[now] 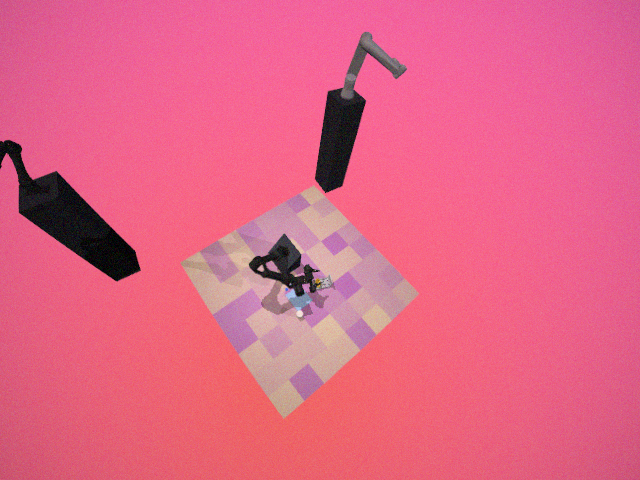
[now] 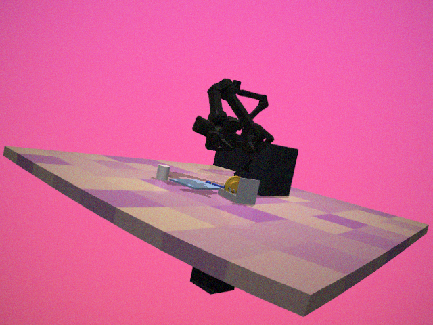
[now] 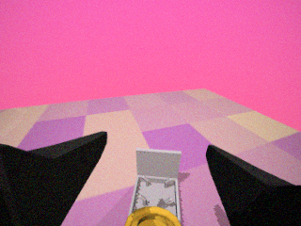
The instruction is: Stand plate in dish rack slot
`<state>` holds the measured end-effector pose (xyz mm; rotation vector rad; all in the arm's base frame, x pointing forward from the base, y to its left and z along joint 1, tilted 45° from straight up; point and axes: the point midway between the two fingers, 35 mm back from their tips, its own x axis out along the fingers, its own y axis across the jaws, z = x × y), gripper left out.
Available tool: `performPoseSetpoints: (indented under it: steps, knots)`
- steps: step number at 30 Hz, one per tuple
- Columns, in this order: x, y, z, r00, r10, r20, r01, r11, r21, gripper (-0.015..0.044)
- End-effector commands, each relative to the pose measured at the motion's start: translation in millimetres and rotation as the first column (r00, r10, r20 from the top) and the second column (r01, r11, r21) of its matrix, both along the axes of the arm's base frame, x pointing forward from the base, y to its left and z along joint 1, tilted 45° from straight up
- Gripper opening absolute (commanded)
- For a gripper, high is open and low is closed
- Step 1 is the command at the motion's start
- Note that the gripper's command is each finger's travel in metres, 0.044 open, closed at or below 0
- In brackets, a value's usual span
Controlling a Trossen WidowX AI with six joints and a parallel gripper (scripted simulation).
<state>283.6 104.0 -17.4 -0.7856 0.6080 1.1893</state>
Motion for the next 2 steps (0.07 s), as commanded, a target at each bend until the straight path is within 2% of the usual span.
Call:
performPoseSetpoints:
  steps: [1,2]
  knots:
    - [-2.0,3.6,0.1,0.993,-0.073,-0.088,0.07,0.997,-0.04,0.04]
    - [-3.1,4.1,-0.6,0.989,-0.093,-0.113,0.088,0.995,-0.053,0.04]
